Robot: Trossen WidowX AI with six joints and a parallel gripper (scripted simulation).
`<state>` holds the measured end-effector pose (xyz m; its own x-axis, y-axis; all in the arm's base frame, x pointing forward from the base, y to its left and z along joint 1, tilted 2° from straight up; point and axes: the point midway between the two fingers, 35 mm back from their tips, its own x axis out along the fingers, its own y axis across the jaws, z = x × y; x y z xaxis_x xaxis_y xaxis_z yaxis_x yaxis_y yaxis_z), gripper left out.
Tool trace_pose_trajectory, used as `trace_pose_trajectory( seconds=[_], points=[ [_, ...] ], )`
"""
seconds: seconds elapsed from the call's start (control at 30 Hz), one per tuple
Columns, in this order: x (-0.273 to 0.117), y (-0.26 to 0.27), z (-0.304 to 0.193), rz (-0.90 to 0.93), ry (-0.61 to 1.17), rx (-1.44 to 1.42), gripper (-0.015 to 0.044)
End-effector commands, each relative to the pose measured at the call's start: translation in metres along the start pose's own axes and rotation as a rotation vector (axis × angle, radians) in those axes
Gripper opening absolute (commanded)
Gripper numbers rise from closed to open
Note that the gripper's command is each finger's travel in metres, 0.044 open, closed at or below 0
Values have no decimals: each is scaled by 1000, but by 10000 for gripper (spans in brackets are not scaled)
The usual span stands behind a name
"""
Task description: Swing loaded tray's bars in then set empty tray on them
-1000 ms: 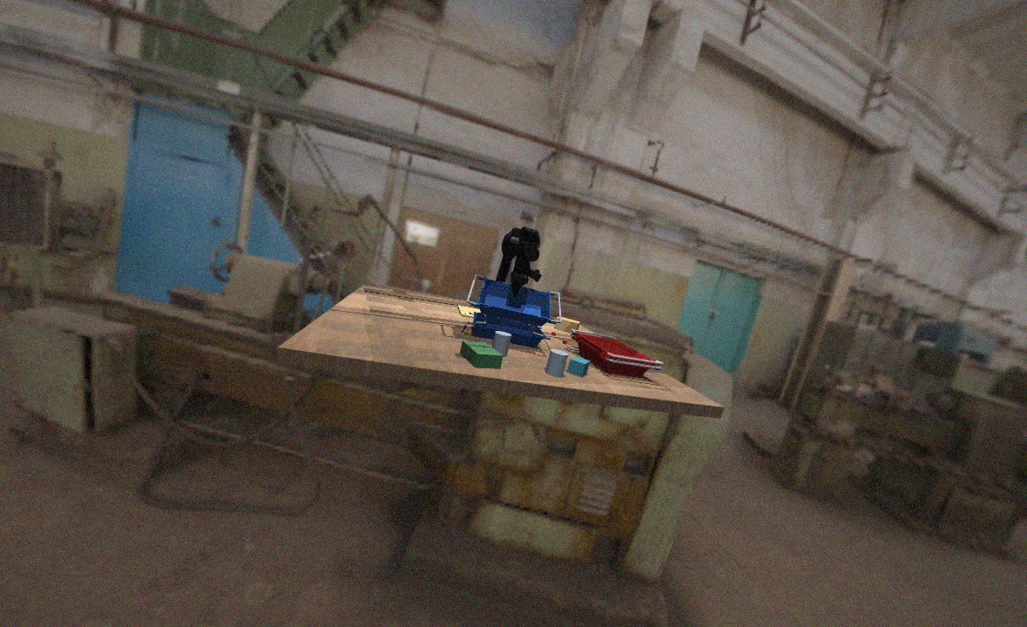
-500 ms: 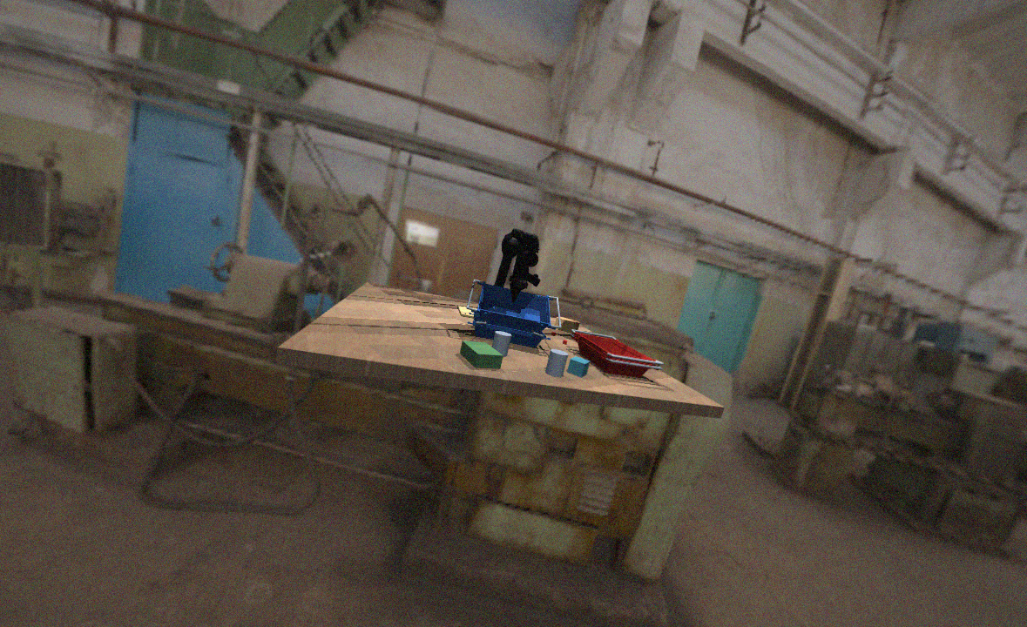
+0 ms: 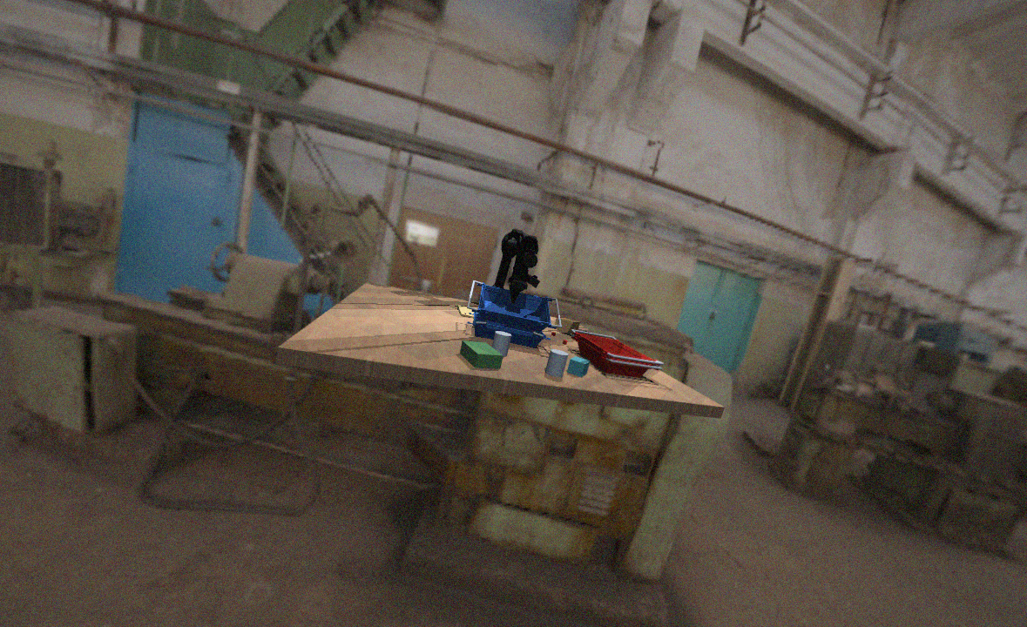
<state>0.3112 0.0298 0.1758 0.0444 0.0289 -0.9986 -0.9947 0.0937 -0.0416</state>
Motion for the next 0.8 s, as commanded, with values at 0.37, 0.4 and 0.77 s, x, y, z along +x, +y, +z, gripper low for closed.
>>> trace_pose_trajectory(
  seconds=[0.37, 0.4, 0.77],
  points=[
    [9, 8, -1, -1, -1, -13, 0],
    [10, 8, -1, -1, -1, -13, 0],
    [17, 12, -3, -1, -1, -13, 0]
  ],
)
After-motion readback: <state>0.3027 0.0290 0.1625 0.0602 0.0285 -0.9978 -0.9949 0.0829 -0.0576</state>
